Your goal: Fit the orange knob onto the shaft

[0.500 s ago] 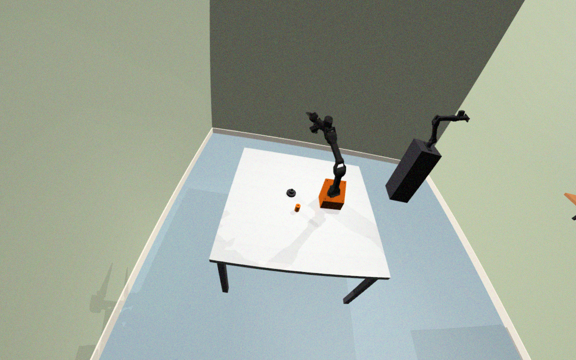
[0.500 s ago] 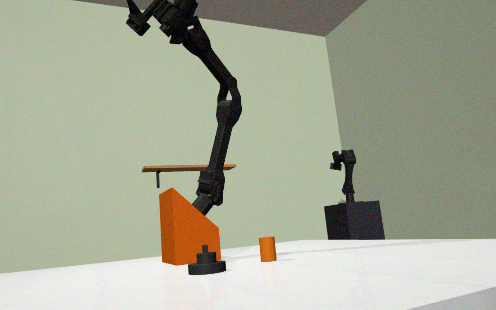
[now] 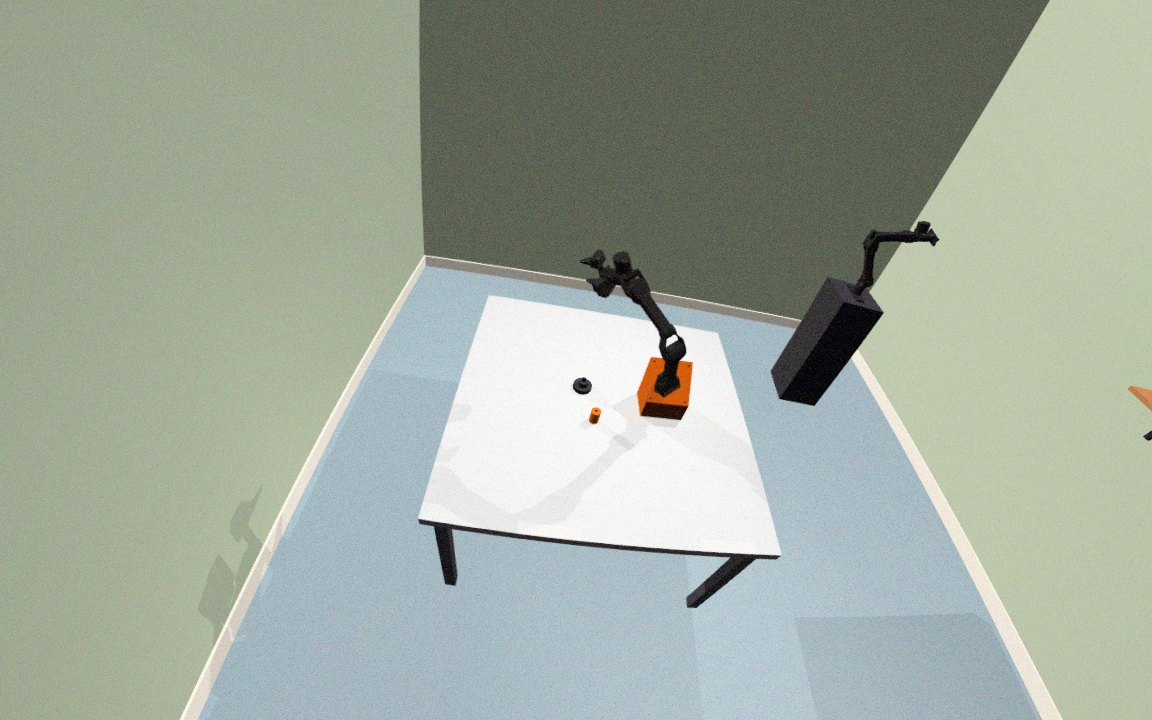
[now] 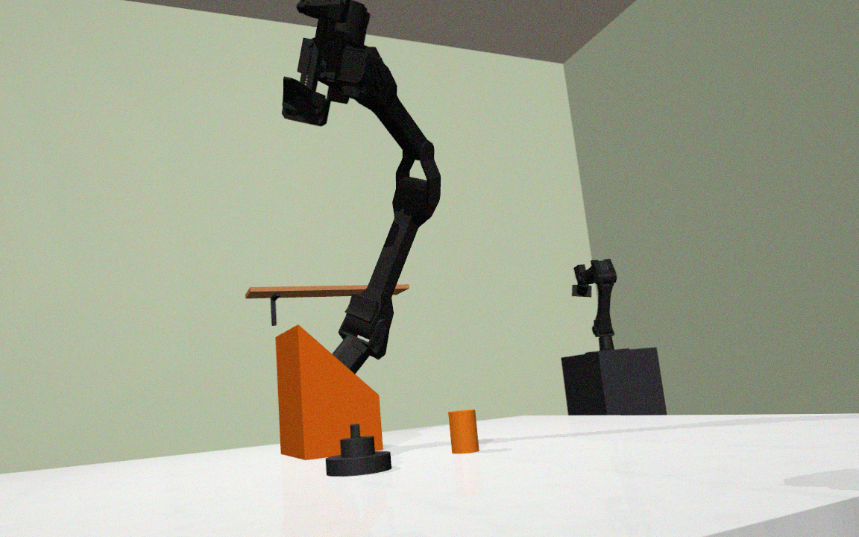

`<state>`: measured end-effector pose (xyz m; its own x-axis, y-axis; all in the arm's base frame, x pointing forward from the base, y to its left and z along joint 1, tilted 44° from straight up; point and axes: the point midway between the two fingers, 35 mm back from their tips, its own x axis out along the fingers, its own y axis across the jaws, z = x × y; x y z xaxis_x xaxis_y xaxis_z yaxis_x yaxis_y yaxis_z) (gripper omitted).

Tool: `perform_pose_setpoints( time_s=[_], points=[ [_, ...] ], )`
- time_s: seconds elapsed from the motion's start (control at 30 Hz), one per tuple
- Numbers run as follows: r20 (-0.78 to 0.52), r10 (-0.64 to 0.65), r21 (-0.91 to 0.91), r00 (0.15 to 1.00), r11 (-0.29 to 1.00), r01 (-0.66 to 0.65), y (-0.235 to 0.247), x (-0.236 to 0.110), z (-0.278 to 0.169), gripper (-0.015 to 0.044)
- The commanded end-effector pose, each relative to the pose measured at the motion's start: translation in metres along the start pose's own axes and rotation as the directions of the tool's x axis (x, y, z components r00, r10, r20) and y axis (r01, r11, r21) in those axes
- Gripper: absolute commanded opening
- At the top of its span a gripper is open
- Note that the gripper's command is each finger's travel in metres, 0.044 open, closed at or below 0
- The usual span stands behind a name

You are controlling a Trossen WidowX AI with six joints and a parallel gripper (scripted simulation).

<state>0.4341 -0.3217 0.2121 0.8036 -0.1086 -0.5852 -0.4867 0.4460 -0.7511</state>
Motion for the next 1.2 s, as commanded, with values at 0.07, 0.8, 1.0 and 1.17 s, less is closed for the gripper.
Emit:
perform_pose_setpoints(
  time_s=[0.07,0.8,1.0,1.17],
  points=[
    [0.149,0.203,0.266,0.968,0.934,-0.237,0.065,0.017,0.078,0.0440],
    [0.364,0.868,0.828,0.337,-0.136,-0.544,0.352,-0.093,0.272,0.0440],
    [0.354,0.892,0.853,0.282,-0.184,-0.488,0.368,-0.109,0.278,0.0440],
    [0.354,0.892,0.853,0.282,-0.184,-0.488,0.377,-0.107,0.283,0.0440]
  ],
)
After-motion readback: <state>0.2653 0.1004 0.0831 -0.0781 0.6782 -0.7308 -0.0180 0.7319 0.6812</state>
